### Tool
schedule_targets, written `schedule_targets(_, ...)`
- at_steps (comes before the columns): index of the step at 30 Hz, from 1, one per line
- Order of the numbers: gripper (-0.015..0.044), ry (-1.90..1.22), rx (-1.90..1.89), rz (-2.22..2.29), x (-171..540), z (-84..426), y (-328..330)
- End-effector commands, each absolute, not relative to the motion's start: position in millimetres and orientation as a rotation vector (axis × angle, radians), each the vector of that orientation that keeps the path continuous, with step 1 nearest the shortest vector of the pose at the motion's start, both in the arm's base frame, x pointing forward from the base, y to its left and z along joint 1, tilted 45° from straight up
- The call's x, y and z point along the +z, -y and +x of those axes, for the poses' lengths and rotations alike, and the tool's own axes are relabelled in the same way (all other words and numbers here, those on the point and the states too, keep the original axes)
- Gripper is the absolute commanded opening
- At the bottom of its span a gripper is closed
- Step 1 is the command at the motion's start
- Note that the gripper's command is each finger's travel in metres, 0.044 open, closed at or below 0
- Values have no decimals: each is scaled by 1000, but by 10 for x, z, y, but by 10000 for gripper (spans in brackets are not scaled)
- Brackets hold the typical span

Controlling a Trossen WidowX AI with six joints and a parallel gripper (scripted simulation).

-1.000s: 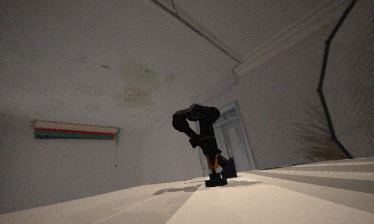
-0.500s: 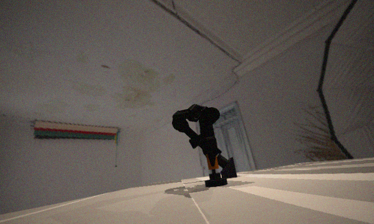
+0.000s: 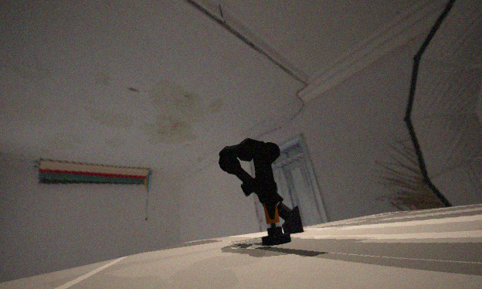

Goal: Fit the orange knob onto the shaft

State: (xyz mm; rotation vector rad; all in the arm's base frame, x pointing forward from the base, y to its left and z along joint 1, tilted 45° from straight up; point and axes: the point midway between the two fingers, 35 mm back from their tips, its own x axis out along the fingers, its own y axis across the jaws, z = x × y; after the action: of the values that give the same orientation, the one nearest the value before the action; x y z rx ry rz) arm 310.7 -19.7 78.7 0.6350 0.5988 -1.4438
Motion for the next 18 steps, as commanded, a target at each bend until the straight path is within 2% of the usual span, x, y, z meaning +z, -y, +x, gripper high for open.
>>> schedule_targets(1,0,-598,-1440,632,759,3112,220)
schedule_targets(18,0,-598,-1445,638,705,3104,272)
